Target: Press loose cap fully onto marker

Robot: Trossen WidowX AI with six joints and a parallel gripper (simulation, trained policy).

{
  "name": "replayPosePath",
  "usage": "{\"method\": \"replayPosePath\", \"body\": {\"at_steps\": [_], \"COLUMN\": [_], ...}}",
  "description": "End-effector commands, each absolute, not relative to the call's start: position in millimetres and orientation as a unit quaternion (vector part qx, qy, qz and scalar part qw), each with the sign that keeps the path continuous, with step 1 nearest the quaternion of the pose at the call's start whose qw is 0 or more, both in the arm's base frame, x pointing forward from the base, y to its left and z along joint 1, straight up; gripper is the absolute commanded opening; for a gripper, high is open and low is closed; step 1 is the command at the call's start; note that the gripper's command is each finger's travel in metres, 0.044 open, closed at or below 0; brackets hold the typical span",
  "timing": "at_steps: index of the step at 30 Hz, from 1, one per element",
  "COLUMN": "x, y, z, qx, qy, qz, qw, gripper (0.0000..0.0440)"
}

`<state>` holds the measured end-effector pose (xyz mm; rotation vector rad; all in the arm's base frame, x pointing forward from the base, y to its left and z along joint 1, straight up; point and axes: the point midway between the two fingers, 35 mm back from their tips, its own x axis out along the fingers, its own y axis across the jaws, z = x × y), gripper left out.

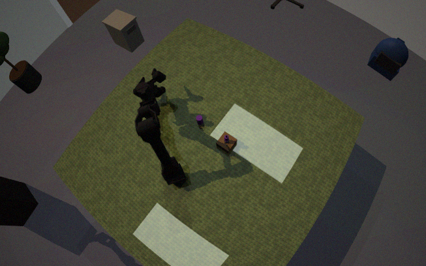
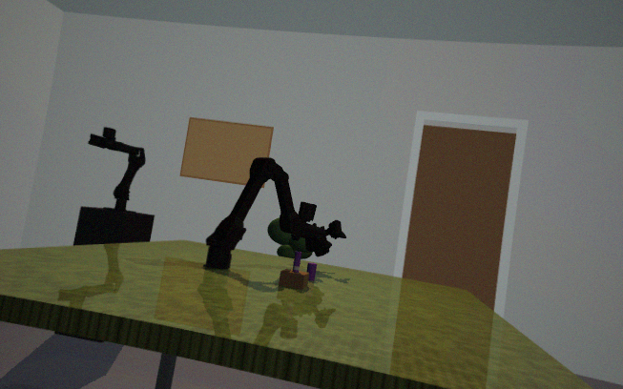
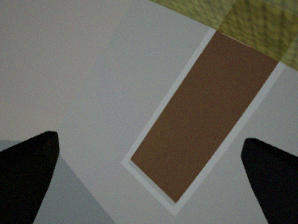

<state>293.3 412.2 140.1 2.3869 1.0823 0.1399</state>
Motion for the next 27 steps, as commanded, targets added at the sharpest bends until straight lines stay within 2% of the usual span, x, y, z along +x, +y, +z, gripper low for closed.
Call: {"method": "replayPosePath", "body": {"at_steps": [1, 6, 8, 27], "x": [295.2, 306.0, 310.3, 343.2], "y": [410.7, 402.4, 399.1, 371.7], "z": [139.1, 135.9, 135.1, 138.2], "qx": [0.879, 0.878, 0.877, 0.865], "qy": [0.398, 0.396, 0.396, 0.401], "qz": [0.047, 0.027, 0.018, -0.063], "qw": [0.257, 0.267, 0.270, 0.294], "gripper": [0.0375, 0.0251, 0.0216, 0.0270]}}
